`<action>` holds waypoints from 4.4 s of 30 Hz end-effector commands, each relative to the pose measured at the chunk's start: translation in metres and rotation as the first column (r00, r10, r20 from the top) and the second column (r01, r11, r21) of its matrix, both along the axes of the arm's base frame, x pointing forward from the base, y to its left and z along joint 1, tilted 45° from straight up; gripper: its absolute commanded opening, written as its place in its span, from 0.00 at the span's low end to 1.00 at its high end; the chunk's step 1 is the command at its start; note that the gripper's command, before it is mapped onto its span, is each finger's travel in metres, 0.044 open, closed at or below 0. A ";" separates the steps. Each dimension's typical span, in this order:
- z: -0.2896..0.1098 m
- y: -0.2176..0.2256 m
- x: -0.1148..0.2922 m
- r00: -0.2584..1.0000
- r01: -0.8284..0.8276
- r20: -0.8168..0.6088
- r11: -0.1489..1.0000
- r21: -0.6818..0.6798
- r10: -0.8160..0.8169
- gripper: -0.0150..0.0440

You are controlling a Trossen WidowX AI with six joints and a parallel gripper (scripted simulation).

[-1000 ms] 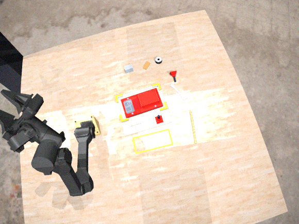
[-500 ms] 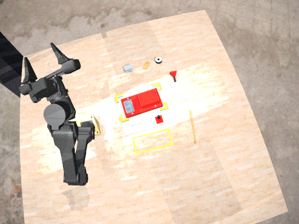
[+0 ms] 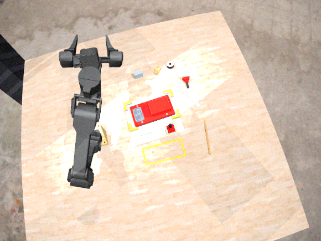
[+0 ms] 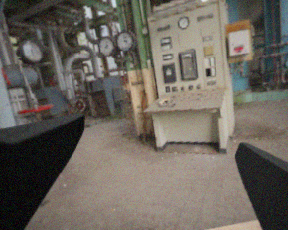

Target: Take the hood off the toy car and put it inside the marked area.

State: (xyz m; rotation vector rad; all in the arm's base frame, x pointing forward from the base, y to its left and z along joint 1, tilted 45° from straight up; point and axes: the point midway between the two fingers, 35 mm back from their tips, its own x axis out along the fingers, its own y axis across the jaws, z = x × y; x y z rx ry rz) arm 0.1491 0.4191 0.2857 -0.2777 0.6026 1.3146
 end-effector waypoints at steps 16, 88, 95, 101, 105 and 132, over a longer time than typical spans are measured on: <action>-0.146 -0.072 0.120 0.835 0.460 -0.038 0.734 -0.500 -0.550 1.00; -0.288 -0.306 0.187 0.336 0.547 0.568 -0.336 -0.767 -0.751 1.00; -0.291 -0.309 0.187 0.335 0.547 0.569 -0.336 -0.767 -0.751 1.00; -0.293 -0.312 0.186 0.335 0.547 0.569 -0.336 -0.766 -0.751 1.00; -0.295 -0.314 0.186 0.335 0.547 0.569 -0.336 -0.766 -0.751 1.00; -0.306 -0.326 0.185 0.335 0.547 0.570 -0.337 -0.766 -0.750 1.00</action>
